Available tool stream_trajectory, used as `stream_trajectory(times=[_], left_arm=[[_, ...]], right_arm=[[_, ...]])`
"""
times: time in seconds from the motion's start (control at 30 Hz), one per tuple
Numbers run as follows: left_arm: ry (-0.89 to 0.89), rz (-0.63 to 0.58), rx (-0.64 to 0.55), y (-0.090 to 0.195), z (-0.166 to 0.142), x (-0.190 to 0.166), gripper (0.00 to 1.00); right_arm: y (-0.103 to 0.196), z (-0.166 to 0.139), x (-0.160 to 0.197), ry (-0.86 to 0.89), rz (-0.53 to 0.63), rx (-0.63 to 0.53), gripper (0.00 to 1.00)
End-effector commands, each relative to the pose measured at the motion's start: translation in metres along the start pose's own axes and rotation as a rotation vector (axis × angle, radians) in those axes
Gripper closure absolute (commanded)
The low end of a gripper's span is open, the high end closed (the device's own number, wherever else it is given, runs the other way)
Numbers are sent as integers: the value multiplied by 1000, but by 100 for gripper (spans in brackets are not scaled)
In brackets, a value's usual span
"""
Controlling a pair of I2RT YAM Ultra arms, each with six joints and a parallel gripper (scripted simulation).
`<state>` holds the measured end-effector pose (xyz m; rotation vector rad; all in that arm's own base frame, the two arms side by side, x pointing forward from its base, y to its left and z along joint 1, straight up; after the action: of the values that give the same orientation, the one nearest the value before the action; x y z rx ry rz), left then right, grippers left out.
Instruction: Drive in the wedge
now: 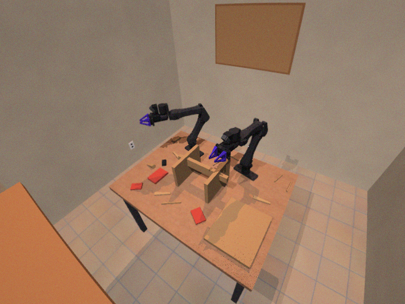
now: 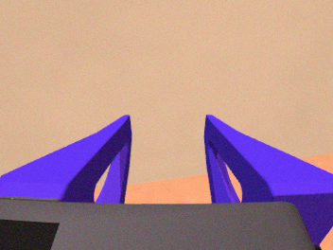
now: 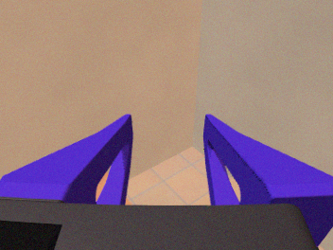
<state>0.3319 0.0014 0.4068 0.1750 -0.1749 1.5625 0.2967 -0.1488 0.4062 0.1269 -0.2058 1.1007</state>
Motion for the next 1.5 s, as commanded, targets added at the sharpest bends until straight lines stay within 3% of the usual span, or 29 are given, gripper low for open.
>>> stream_trajectory(times=[0.0, 0.13, 0.6, 0.83, 1.47], left_arm=[[1, 16, -50, 12, 20, 5, 60], [1, 16, -50, 12, 20, 5, 60], [1, 16, -50, 12, 20, 5, 60], [1, 16, -50, 12, 20, 5, 60], [1, 9, -53, 12, 21, 4, 57]], right_arm=[[9, 38, -13, 7, -40, -106, 61], [7, 34, -26, 7, -77, -94, 61], [32, 62, -107, 24, -342, -175, 61], [40, 64, -126, 24, -403, -184, 61], [40, 66, -120, 20, -394, -193, 61]])
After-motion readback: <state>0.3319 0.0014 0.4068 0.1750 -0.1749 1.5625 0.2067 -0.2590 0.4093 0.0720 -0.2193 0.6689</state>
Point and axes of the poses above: on each arm, the point where the finger pads meet when closed, its own y axis back along the fingers, its own x axis across the jaws, z = x × y, the point moved 5 cm from there along y, back along the fingers, and after that the axes turned 13 degrees about -y, right-handed, at the moved point
